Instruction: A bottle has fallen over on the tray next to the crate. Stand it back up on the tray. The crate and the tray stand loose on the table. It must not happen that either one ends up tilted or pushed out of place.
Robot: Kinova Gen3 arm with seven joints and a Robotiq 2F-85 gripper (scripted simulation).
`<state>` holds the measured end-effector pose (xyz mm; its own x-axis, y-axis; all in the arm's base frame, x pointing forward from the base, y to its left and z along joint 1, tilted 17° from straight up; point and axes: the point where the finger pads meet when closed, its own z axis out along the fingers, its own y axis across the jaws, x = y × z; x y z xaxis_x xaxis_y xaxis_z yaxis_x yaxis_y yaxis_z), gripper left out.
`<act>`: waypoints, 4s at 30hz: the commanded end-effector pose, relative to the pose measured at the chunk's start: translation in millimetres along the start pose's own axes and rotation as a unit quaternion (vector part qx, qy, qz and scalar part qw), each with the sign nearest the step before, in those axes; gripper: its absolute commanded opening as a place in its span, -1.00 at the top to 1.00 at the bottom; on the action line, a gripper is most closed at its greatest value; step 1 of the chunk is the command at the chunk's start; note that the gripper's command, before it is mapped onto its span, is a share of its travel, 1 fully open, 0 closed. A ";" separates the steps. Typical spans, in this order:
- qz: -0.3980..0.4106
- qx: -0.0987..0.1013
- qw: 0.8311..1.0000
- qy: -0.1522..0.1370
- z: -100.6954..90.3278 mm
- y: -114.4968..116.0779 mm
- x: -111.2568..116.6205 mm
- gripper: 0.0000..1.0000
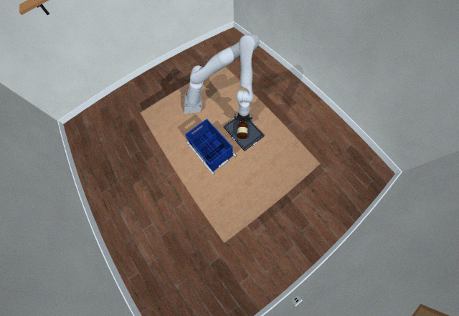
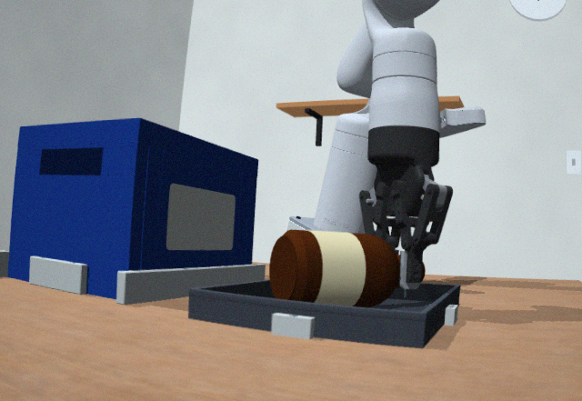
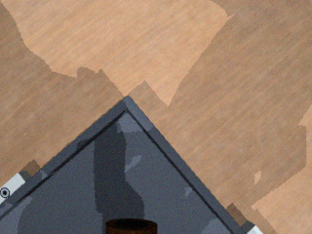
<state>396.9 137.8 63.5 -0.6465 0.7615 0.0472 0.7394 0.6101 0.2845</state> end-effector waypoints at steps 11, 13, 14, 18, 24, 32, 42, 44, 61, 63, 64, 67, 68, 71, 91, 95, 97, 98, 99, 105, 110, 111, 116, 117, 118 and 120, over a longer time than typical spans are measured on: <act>0.000 -0.001 1.000 -0.001 -0.4 0.4 -0.6 1.00; 0.000 -0.001 1.000 -0.001 -0.4 0.4 -0.6 1.00; 0.000 -0.001 1.000 -0.001 -0.4 0.4 -0.6 1.00; 0.000 -0.001 1.000 -0.001 -0.4 0.4 -0.6 1.00; 0.000 -0.001 1.000 -0.001 -0.4 0.4 -0.6 1.00; 0.000 -0.001 1.000 -0.001 -0.4 0.4 -0.6 1.00; 0.000 -0.001 1.000 -0.001 -0.4 0.4 -0.6 1.00; 0.000 -0.001 1.000 -0.001 -0.4 0.4 -0.6 1.00; 0.000 -0.001 1.000 -0.001 -0.5 0.4 -0.6 1.00; 0.000 -0.001 1.000 -0.001 -0.5 0.4 -0.6 1.00; 0.000 -0.001 1.000 -0.001 -0.6 0.4 -0.6 1.00; 0.000 -0.001 1.000 -0.001 -0.8 0.4 -0.6 1.00; 0.000 -0.001 1.000 -0.001 -0.9 0.4 -0.6 1.00; 0.000 -0.001 1.000 -0.001 -1.3 0.4 -0.6 1.00; 0.000 -0.001 1.000 -0.001 -9.5 0.4 -0.6 1.00; 0.000 -0.001 1.000 -0.001 -12.0 0.4 -0.6 1.00; 0.000 -0.001 1.000 -0.001 -12.8 0.4 -0.6 1.00; 0.000 -0.001 1.000 -0.001 -13.8 0.4 -0.6 1.00; 0.000 -0.001 1.000 -0.001 -14.7 0.3 -0.6 1.00; 0.000 -0.001 1.000 -0.001 -21.1 0.3 -0.6 1.00; 0.000 -0.001 1.000 -0.001 -27.4 0.3 -0.5 1.00; 0.000 -0.001 1.000 -0.001 -28.7 0.3 -0.5 1.00; 0.000 -0.001 1.000 -0.001 -32.9 0.3 -0.5 1.00; 0.000 -0.001 1.000 -0.001 -34.4 0.3 -0.5 1.00; 0.000 -0.001 1.000 -0.001 -35.8 0.3 -0.5 1.00; 0.000 -0.001 1.000 -0.001 -38.9 0.3 -0.5 1.00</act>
<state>389.3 126.8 95.5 -0.6425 0.7648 0.0473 0.7441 0.6081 0.2767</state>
